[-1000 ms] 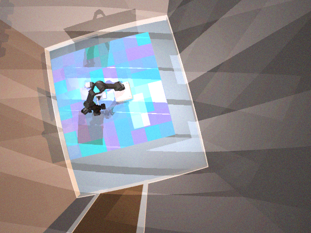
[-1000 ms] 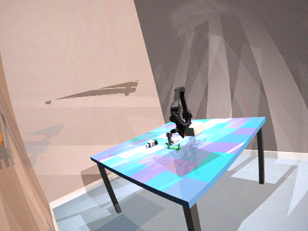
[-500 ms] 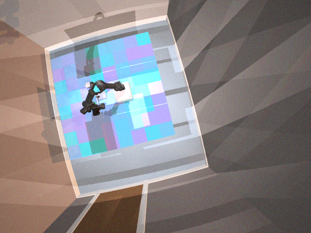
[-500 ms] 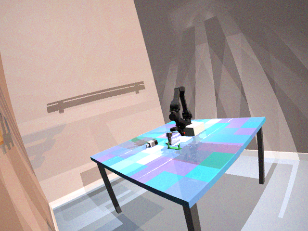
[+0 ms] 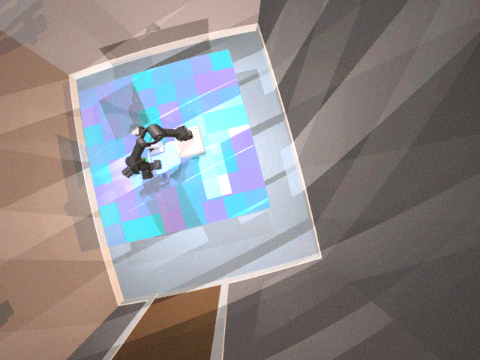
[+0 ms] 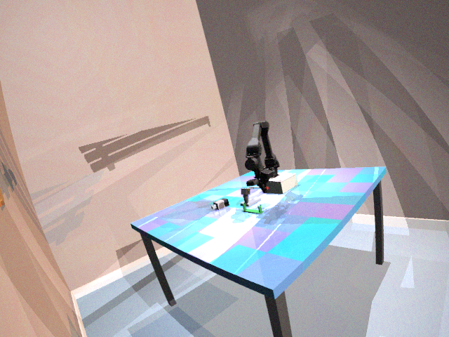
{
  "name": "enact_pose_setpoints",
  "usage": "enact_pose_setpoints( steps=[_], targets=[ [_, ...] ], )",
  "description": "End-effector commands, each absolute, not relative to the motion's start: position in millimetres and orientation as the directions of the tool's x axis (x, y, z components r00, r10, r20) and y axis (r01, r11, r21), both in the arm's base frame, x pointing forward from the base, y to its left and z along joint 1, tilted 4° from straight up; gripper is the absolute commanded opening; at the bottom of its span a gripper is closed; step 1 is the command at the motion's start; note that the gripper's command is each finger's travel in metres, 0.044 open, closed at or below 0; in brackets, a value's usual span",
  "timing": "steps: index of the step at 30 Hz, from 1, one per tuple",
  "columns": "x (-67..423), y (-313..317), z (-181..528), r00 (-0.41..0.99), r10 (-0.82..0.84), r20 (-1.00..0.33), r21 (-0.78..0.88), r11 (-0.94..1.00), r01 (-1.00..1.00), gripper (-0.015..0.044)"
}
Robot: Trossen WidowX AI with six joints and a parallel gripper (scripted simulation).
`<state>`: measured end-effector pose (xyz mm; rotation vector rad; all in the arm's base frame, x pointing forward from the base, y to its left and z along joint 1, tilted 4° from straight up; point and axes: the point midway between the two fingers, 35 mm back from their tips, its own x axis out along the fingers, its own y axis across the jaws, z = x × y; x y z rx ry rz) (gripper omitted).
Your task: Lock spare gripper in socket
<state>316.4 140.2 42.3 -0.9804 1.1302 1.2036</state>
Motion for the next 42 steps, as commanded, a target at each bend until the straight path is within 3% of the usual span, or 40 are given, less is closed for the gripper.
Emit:
enact_pose_setpoints(
  steps=[1, 30, 42],
  targets=[
    [326.3, 145.3, 42.5, 0.005, 0.184, -0.983, 0.018, 0.122, -0.992, 0.0],
    [400.6, 184.5, 53.8, 0.006, 0.186, -0.982, 0.013, 0.101, -0.995, 0.0],
    [403.7, 187.1, 43.4, 0.015, 0.191, -0.982, 0.004, 0.1, -0.995, 0.0]
  ],
)
